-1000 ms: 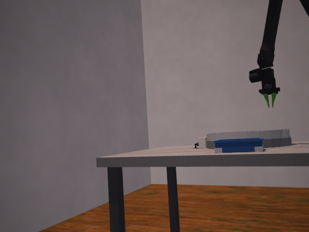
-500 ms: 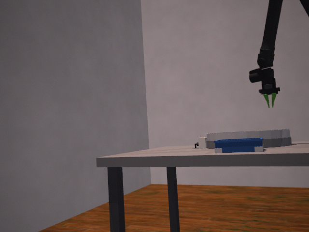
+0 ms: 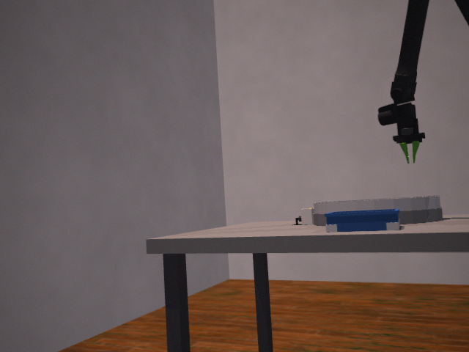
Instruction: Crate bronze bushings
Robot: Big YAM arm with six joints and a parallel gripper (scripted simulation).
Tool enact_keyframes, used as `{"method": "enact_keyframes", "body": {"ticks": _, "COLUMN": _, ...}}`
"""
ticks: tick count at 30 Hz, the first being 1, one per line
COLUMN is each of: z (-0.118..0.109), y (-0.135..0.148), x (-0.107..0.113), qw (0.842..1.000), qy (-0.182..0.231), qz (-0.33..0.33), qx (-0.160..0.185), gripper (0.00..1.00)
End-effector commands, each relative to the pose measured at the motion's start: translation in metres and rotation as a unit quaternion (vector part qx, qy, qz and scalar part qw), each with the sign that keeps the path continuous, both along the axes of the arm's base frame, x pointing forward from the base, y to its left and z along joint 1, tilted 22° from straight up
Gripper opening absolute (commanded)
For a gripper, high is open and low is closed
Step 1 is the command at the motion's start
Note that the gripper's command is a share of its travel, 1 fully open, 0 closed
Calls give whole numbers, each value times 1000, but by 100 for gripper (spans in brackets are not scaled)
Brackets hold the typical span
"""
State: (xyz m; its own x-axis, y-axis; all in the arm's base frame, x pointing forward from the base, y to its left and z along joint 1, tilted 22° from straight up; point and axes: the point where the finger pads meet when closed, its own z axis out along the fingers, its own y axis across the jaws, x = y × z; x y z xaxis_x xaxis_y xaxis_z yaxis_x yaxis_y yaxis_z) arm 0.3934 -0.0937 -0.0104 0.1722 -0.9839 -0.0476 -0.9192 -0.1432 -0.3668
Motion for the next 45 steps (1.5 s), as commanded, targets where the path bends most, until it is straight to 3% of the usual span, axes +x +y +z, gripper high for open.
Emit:
{"method": "enact_keyframes", "body": {"ticks": 1, "z": 11, "y": -2, "x": 7, "qw": 1000, "qy": -16, "qz": 7, "qx": -6, "gripper": 16}}
{"method": "enact_keyframes", "body": {"ticks": 45, "z": 11, "y": -2, "x": 7, "qw": 1000, "qy": -16, "qz": 7, "qx": -6, "gripper": 13}}
